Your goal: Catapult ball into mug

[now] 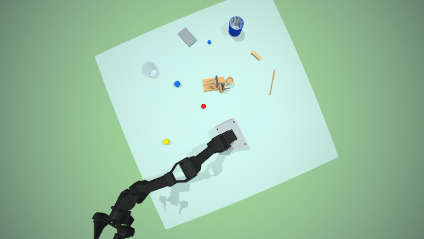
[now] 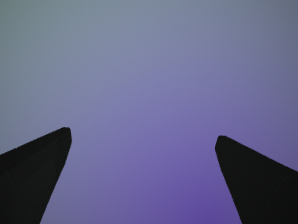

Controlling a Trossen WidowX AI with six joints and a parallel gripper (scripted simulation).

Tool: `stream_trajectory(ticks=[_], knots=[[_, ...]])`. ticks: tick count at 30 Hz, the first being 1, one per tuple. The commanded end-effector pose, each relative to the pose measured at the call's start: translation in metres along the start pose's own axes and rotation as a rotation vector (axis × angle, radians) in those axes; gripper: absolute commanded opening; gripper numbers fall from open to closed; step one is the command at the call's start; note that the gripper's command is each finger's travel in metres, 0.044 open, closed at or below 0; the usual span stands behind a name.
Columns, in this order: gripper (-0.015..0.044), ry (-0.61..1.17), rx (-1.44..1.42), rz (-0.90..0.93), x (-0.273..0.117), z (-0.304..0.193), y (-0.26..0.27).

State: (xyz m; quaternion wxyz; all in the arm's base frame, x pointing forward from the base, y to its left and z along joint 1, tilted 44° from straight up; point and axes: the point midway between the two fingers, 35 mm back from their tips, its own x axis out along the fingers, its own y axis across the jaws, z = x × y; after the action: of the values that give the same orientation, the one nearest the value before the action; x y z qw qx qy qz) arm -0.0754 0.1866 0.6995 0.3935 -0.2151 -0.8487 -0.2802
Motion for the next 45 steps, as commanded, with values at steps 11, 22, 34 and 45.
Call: stream_trajectory(ticks=[11,22,34,45], knots=[[0.0440,-0.150,0.113,0.287,-0.044,0.032,0.085],[0.0440,-0.258,0.196,0.591,-0.117,0.059,0.169],[0.0440,-0.297,0.297,0.919,-0.218,0.061,0.235],[0.0440,-0.277,0.397,1.246,-0.333,0.051,0.275]])
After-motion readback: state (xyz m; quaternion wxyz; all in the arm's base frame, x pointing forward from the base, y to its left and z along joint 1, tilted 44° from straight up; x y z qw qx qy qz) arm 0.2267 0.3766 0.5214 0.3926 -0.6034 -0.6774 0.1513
